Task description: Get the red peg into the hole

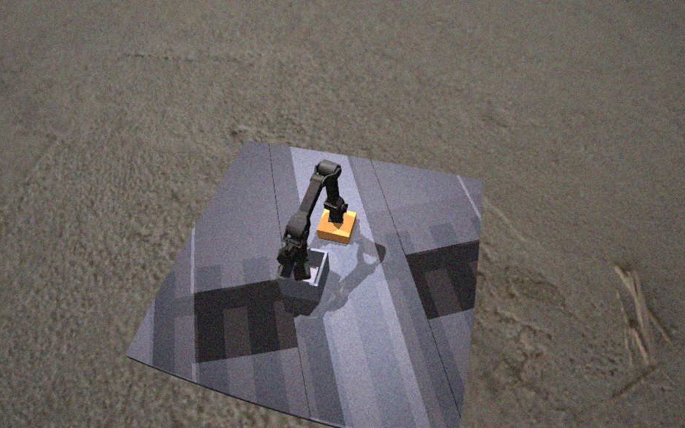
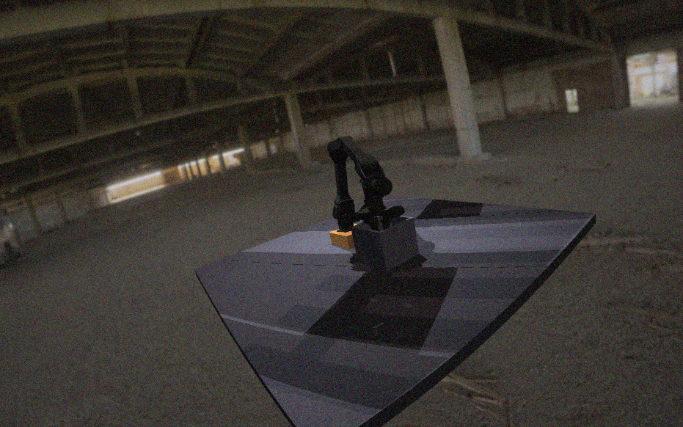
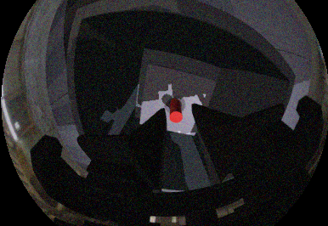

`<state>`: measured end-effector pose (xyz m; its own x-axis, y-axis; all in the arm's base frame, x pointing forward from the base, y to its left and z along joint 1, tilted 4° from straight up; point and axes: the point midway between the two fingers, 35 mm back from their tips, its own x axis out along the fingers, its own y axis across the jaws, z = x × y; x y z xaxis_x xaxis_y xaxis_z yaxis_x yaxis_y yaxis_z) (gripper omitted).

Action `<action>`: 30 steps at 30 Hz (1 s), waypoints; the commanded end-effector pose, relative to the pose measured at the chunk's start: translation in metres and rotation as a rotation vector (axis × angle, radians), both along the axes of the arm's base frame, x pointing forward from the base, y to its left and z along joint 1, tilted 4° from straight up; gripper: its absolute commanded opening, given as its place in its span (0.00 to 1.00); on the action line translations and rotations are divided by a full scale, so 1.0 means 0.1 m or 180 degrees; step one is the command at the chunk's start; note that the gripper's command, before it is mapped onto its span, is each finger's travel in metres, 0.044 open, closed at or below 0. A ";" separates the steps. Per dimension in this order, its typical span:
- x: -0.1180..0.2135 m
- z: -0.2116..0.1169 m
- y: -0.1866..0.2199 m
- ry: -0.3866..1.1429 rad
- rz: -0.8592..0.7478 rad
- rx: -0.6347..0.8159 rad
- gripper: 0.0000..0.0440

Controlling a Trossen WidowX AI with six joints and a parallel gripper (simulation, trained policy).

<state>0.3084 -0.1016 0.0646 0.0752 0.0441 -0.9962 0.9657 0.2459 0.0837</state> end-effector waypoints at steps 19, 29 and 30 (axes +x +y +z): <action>0.39 0.76 -0.12 -0.0770 0.0003 0.0615 0.48; 0.53 1.34 -0.20 -0.1284 0.0208 0.0717 0.52; 0.53 1.41 -0.20 -0.1339 0.0232 0.0721 0.53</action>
<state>0.3608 -0.1209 0.1919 0.4294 0.2731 -0.8608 0.8388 0.2328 0.4922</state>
